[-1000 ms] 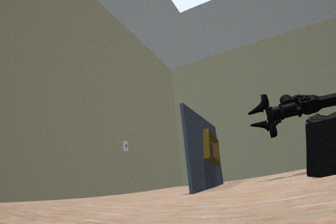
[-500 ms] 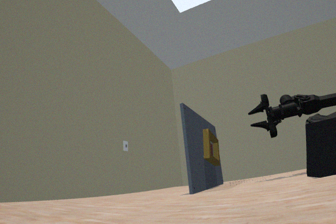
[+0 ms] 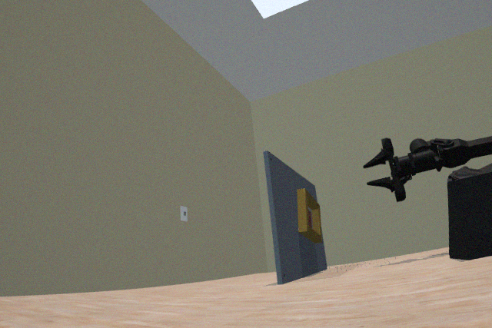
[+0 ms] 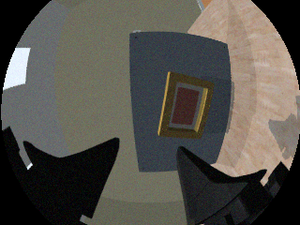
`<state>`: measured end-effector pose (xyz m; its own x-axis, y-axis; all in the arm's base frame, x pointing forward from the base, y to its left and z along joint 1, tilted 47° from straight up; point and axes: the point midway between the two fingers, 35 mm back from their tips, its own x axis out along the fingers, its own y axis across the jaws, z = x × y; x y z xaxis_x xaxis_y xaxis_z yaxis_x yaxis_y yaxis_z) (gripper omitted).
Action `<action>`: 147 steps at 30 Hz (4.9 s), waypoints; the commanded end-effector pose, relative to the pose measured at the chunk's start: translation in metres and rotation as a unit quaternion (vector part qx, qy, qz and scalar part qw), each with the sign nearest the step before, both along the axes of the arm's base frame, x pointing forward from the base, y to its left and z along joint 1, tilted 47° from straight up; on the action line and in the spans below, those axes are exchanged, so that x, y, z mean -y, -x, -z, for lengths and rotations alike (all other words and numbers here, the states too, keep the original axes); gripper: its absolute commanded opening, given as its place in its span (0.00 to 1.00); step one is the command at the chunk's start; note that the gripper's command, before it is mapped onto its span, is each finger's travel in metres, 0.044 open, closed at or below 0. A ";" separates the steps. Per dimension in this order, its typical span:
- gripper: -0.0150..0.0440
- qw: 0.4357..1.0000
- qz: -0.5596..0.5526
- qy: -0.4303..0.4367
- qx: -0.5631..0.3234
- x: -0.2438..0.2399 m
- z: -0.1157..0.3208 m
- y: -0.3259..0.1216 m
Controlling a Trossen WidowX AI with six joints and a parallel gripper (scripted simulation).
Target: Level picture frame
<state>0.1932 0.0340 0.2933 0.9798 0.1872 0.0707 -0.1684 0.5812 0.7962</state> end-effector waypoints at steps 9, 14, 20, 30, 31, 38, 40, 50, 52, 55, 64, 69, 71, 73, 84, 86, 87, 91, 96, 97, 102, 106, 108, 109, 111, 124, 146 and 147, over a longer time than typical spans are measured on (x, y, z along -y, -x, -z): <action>0.69 1.000 0.001 0.002 0.002 0.016 0.021 -0.071; 0.69 1.000 0.001 0.002 0.002 0.016 0.022 -0.072; 0.69 1.000 0.001 0.002 0.002 0.016 0.022 -0.072; 0.69 1.000 0.001 0.002 0.002 0.016 0.021 -0.076; 0.69 1.000 0.001 0.002 0.002 0.015 0.020 -0.079; 0.69 1.000 0.001 0.002 0.003 0.007 0.014 -0.129; 0.69 1.000 0.001 0.002 0.003 0.003 0.015 -0.145; 0.69 1.000 0.001 0.002 0.003 0.001 0.016 -0.150; 0.69 1.000 0.001 0.002 0.003 0.001 0.016 -0.150; 0.69 1.000 0.001 0.002 0.003 0.001 0.016 -0.150; 0.69 1.000 0.001 0.002 0.003 0.001 0.015 -0.154; 0.69 1.000 0.001 0.002 0.003 -0.001 0.014 -0.162; 0.69 1.000 0.001 0.002 0.003 -0.001 0.014 -0.165; 0.69 1.000 0.001 0.002 0.003 -0.002 0.014 -0.168; 0.69 1.000 0.001 0.002 0.004 -0.005 0.013 -0.185; 0.69 1.000 0.001 0.001 0.004 -0.006 0.013 -0.188; 0.69 1.000 0.001 0.001 0.004 -0.006 0.013 -0.189; 0.69 1.000 0.001 0.001 0.004 -0.006 0.013 -0.189; 0.69 1.000 0.001 0.001 0.004 -0.006 0.013 -0.189; 0.69 1.000 0.001 0.001 0.004 -0.006 0.013 -0.189; 0.69 1.000 0.001 0.001 0.004 -0.006 0.013 -0.189; 0.69 1.000 0.001 0.001 0.004 -0.006 0.013 -0.189; 0.69 1.000 0.001 0.001 0.004 -0.006 0.013 -0.189; 0.69 1.000 0.001 0.001 0.004 -0.006 0.013 -0.189; 0.69 1.000 0.001 0.001 0.004 -0.006 0.013 -0.189; 0.69 1.000 0.001 0.002 0.004 -0.006 0.012 -0.190; 0.25 1.000 0.001 0.002 0.004 -0.006 0.012 -0.190; 0.25 1.000 0.001 0.002 0.004 -0.006 0.012 -0.190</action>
<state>0.3825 0.0400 0.2807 0.9792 0.1879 0.0762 -0.1735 0.5822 0.7943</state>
